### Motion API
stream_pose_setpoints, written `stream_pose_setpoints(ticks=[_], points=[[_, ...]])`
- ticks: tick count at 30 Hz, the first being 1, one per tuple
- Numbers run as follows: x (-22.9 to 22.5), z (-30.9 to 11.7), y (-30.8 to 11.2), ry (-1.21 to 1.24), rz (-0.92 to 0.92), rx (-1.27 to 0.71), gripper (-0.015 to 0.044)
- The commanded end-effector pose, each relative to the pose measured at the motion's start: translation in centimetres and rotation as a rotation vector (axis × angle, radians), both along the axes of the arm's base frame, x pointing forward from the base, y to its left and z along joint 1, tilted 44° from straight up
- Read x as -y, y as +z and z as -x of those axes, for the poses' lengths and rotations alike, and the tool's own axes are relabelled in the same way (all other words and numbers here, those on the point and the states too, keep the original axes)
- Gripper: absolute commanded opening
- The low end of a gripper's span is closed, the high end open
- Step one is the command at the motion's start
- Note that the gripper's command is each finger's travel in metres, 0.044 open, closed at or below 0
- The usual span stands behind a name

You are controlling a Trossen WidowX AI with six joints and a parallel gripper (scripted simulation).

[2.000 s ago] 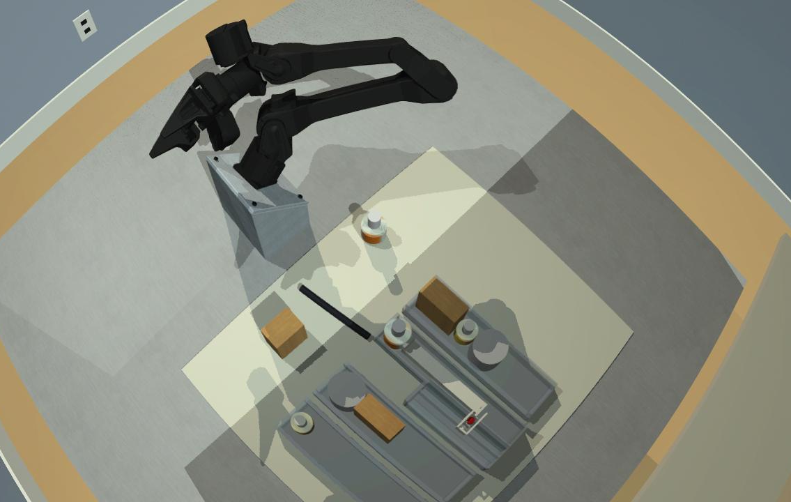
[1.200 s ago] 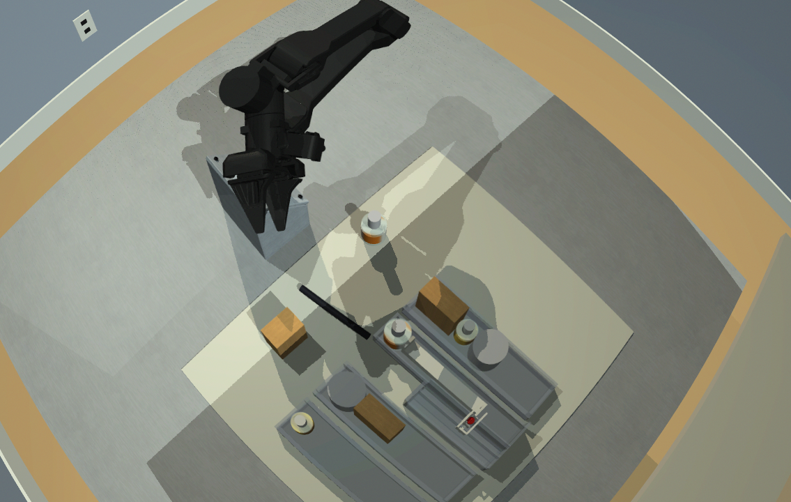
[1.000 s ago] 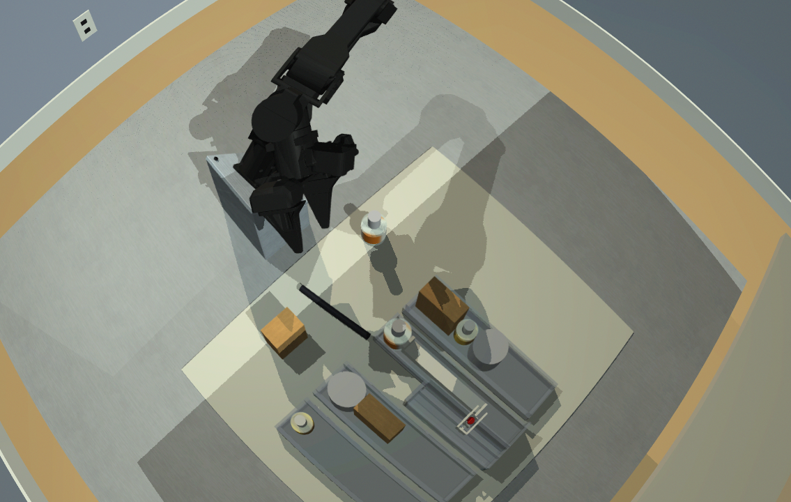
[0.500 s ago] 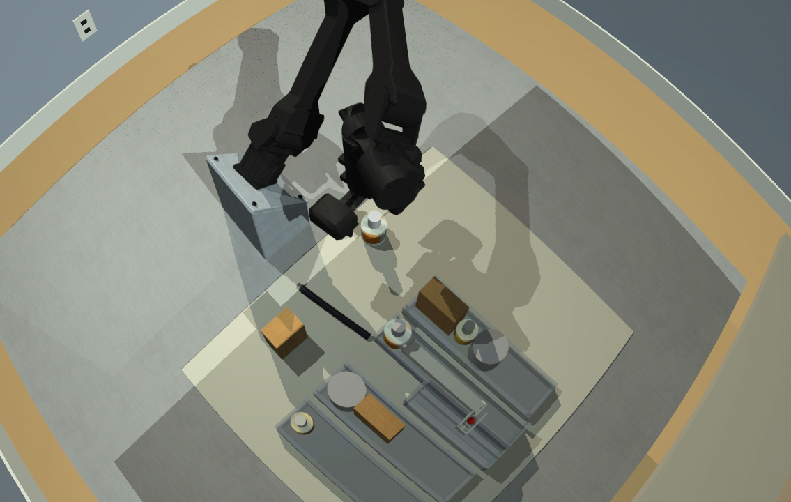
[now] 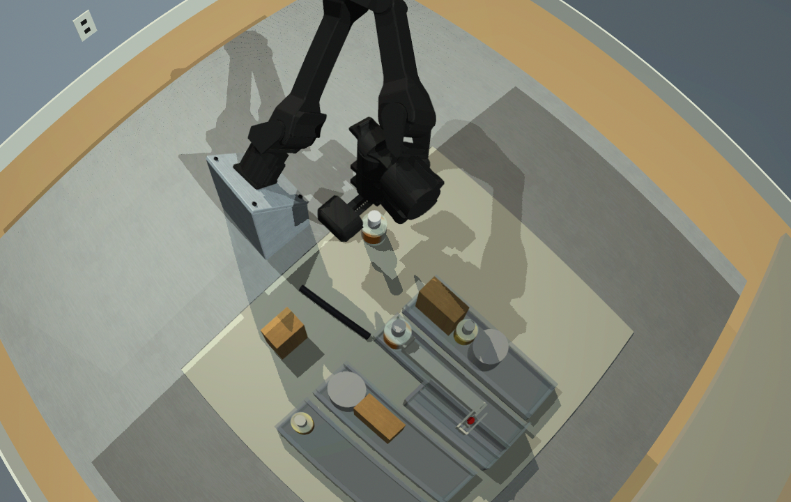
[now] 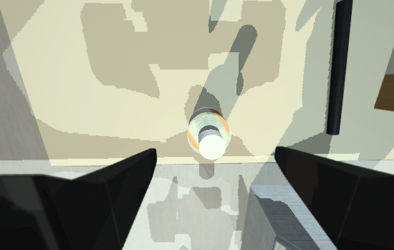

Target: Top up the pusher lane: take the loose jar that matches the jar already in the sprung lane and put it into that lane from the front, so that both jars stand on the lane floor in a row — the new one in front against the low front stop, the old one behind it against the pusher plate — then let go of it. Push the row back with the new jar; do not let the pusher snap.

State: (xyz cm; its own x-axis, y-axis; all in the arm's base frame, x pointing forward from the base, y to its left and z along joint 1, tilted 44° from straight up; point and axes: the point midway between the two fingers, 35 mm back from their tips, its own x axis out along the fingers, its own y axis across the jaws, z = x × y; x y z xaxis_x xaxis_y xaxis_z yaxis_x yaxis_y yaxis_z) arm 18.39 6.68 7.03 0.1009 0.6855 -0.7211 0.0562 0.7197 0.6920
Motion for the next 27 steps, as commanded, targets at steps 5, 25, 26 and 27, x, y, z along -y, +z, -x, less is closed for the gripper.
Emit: stream_pose_setpoints(ticks=[5, 25, 26, 27], points=[[-1.3, -0.3, -1.1, -0.004, -0.005, 0.005, 0.044], [-3.3, -0.6, -3.2, -0.004, -0.006, 0.005, 0.044], [-3.4, -0.6, -3.3, -0.004, -0.006, 0.005, 0.044], [-3.5, -0.6, -3.4, -0.004, -0.007, 0.005, 0.044]])
